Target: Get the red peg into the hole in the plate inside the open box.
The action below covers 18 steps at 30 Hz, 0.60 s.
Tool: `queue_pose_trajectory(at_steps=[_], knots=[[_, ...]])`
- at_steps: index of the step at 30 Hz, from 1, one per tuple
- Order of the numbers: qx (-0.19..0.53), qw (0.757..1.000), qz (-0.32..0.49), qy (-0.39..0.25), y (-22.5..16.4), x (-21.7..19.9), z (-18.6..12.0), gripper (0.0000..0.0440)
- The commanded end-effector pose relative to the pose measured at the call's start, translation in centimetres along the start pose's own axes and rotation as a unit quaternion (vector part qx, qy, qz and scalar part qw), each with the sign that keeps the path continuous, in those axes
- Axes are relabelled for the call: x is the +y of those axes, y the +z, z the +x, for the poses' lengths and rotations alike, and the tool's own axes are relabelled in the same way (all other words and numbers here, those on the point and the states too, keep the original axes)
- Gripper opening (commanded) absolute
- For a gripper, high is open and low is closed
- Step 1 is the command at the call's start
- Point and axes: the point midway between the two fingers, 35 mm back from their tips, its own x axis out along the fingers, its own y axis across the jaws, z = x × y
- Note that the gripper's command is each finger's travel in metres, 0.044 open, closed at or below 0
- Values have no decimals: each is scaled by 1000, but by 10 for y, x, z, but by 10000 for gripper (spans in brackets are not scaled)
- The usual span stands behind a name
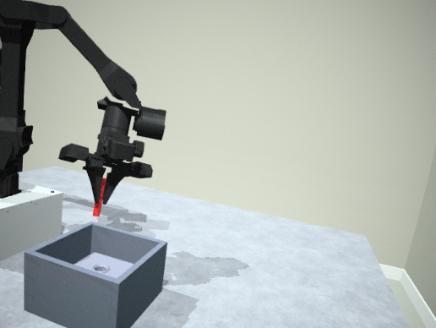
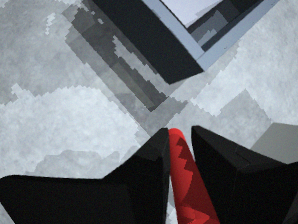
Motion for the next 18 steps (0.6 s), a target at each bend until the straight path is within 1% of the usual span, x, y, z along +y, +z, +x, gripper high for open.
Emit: queue_pose_trajectory(at_steps=[1, 9, 18], knots=[[-7, 1000, -1, 2, 13, 1, -6, 0], [-7, 1000, 9, 1, 44, -3, -11, 0], [4, 999, 36, 3, 76, -13, -6, 0]])
